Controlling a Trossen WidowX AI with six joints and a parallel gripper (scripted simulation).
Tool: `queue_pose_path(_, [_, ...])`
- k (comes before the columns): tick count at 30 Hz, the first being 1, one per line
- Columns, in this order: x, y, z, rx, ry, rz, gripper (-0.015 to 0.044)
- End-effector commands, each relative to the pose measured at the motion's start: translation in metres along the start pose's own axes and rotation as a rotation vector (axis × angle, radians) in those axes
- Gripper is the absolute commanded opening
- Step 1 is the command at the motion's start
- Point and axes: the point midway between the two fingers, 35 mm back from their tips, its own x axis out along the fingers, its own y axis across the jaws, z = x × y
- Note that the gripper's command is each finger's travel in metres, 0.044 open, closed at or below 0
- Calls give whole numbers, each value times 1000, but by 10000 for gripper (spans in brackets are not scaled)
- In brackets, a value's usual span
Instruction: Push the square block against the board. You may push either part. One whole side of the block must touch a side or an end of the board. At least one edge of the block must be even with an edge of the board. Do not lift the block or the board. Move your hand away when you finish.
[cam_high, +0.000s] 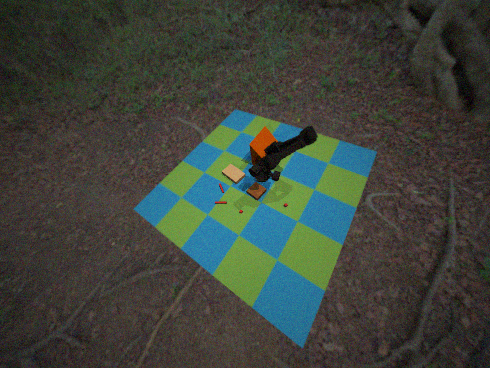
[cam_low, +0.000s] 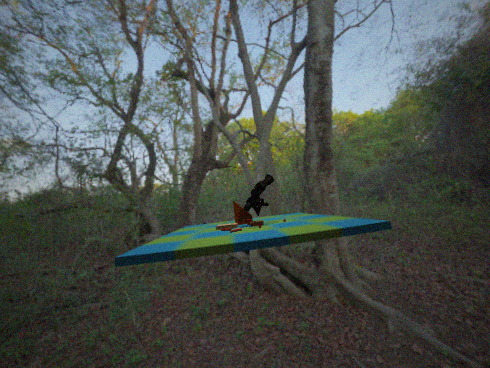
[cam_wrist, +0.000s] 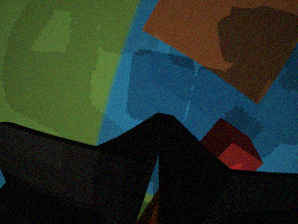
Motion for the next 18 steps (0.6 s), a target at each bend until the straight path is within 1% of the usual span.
queue_pose_path(1, [-1,2,12,-139,2,-3,0])
queue_pose_path(18, [-3,16,59,-720,-9,-2,0])
